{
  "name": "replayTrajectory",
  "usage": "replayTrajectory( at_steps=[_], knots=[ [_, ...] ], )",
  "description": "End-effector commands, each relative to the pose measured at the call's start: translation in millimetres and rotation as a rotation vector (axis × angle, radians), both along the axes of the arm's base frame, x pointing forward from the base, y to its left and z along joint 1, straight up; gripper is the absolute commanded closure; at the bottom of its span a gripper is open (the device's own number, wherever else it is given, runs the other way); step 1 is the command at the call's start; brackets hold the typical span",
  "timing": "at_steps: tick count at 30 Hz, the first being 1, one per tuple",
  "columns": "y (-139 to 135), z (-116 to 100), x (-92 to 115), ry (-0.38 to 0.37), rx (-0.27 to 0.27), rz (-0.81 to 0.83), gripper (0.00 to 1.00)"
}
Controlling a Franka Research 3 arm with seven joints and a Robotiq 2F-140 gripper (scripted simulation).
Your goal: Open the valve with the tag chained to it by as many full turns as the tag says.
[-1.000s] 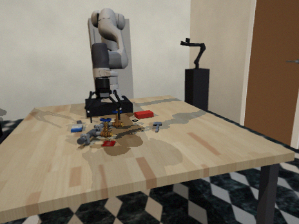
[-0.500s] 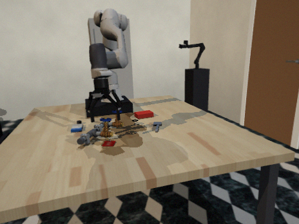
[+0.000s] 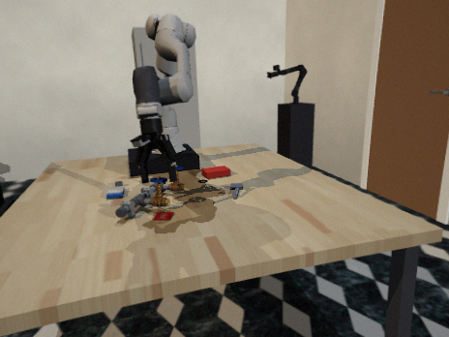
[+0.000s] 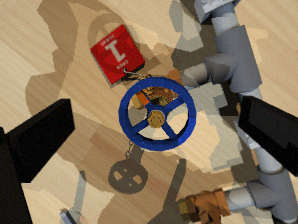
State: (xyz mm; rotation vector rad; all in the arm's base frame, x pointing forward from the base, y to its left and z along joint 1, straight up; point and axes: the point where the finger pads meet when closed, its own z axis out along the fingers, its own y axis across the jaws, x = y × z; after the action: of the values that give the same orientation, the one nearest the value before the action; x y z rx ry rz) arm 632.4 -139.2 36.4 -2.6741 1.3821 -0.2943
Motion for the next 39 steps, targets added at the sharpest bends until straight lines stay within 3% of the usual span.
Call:
replayTrajectory(
  at_steps=[1,7,15,39],
  knots=[
    [-0.2,-0.5,1.2,0.008,0.032,-0.277,0.0],
    [-0.2,-0.5,1.2,0.002,0.054,-0.395,0.0],
    [-0.2,-0.5,1.2,-0.008,0.096,-0.668,0.0],
    [-0.2,-0.5,1.2,0.023,0.149,-1.258,0.0]
  ],
)
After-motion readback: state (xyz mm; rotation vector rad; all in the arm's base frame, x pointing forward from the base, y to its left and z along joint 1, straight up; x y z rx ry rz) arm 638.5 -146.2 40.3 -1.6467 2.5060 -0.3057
